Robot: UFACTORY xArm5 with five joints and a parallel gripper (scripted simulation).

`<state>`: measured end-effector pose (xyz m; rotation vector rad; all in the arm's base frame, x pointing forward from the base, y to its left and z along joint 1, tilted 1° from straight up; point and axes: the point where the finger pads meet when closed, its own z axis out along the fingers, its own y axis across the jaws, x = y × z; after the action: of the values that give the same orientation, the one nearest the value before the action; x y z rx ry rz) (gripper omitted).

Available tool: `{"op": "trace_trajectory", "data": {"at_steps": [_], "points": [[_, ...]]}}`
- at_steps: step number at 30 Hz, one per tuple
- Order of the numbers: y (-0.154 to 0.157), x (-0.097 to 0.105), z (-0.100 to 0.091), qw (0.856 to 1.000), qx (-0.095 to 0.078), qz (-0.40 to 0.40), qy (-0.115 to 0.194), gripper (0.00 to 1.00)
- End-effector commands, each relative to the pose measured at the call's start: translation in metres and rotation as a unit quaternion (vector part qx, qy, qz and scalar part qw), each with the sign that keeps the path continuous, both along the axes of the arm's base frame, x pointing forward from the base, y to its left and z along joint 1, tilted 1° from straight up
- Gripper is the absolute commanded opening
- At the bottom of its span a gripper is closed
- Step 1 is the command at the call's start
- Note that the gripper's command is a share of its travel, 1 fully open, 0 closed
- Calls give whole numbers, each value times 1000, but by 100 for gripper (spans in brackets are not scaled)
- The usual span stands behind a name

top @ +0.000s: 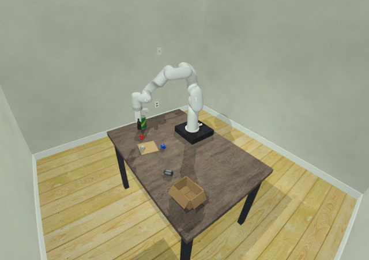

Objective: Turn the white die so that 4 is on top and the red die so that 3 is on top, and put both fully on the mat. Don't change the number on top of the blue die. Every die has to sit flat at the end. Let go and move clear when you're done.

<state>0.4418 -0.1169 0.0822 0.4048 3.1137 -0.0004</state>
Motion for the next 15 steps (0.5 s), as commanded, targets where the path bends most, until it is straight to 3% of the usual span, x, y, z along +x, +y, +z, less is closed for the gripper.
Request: {"op": "trace_trajectory", "data": {"at_steps": [1, 5, 6, 15], "points": [[1, -5, -14, 1000, 0, -8, 0, 100], [1, -10, -25, 1000, 0, -13, 0, 100], [1, -10, -25, 1000, 0, -13, 0, 47], [1, -10, -25, 1000, 0, -13, 0, 47]]}}
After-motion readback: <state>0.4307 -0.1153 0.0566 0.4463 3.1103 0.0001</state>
